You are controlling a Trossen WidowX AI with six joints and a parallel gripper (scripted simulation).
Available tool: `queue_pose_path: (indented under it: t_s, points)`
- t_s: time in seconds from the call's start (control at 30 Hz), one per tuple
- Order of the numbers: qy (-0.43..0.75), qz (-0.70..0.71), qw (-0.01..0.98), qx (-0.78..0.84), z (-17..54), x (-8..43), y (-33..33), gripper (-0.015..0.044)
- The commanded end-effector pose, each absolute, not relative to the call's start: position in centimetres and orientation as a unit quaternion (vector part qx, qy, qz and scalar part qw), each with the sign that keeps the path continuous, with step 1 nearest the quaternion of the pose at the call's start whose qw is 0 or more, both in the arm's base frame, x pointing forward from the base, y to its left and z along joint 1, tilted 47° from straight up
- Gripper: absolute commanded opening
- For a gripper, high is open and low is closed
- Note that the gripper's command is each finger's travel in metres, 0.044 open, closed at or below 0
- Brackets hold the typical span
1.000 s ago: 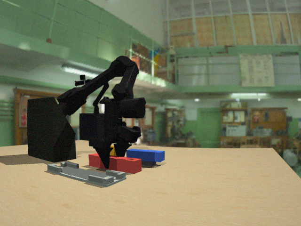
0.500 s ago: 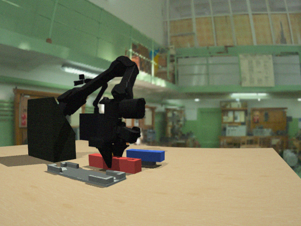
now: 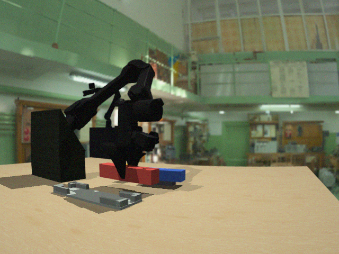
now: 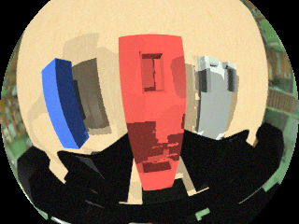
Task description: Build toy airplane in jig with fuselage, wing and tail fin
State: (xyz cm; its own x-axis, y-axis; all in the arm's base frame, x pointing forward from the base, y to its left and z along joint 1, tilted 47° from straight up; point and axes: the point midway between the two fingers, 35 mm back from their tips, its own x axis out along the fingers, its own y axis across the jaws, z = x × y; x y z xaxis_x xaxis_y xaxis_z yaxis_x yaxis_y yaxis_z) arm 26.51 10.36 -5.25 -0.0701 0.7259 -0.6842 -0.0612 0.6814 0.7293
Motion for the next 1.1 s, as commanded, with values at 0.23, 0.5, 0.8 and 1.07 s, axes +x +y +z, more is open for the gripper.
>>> queue_pose_path:
  t_s: [0.23, 0.5, 0.8, 1.07]
  points:
    - [0.659, 0.310, 0.639, 0.246, -2.9, 27.2, 7.7, 0.0000]
    - [0.659, 0.310, 0.639, 0.247, -1.2, 27.2, 5.9, 0.0000]
    - [0.659, 0.313, 0.637, 0.249, 0.9, 27.0, 4.0, 0.0000]
    - [0.658, 0.315, 0.637, 0.249, 1.5, 26.9, 3.2, 0.0000]
